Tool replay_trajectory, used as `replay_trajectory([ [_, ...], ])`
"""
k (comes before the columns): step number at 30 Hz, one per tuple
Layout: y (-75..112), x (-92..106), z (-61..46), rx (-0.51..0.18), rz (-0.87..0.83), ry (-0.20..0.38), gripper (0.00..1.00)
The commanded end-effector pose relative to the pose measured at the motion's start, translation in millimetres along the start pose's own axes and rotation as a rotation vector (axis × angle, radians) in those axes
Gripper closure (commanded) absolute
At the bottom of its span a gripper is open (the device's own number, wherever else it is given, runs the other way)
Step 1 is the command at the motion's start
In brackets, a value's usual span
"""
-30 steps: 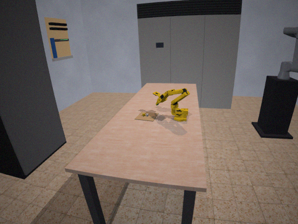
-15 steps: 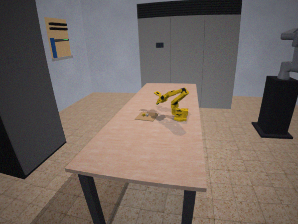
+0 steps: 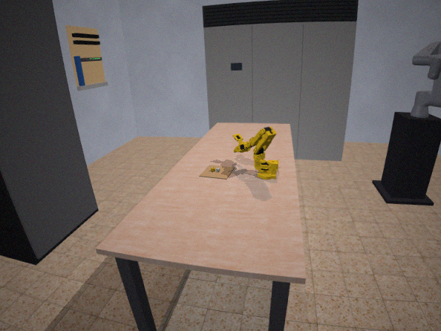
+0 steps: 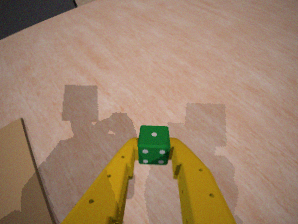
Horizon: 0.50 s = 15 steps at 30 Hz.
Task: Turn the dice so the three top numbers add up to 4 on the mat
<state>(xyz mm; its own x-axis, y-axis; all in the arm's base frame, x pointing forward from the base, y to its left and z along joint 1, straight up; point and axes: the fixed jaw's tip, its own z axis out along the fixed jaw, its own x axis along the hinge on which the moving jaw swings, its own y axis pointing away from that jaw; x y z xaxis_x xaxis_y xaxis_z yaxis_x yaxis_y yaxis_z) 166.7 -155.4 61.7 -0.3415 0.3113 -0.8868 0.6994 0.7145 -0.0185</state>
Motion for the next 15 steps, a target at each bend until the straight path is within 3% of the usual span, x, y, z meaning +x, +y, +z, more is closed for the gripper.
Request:
replay_trajectory([
  [1,-5.7,-8.4,2.8,0.022,0.031,-0.089,1.0],
  [7,-12.6,-9.8,1.8,0.049,0.051,-0.137,1.0],
  [15,-14.4,-10.2,1.4,0.056,0.056,-0.149,1.0],
])
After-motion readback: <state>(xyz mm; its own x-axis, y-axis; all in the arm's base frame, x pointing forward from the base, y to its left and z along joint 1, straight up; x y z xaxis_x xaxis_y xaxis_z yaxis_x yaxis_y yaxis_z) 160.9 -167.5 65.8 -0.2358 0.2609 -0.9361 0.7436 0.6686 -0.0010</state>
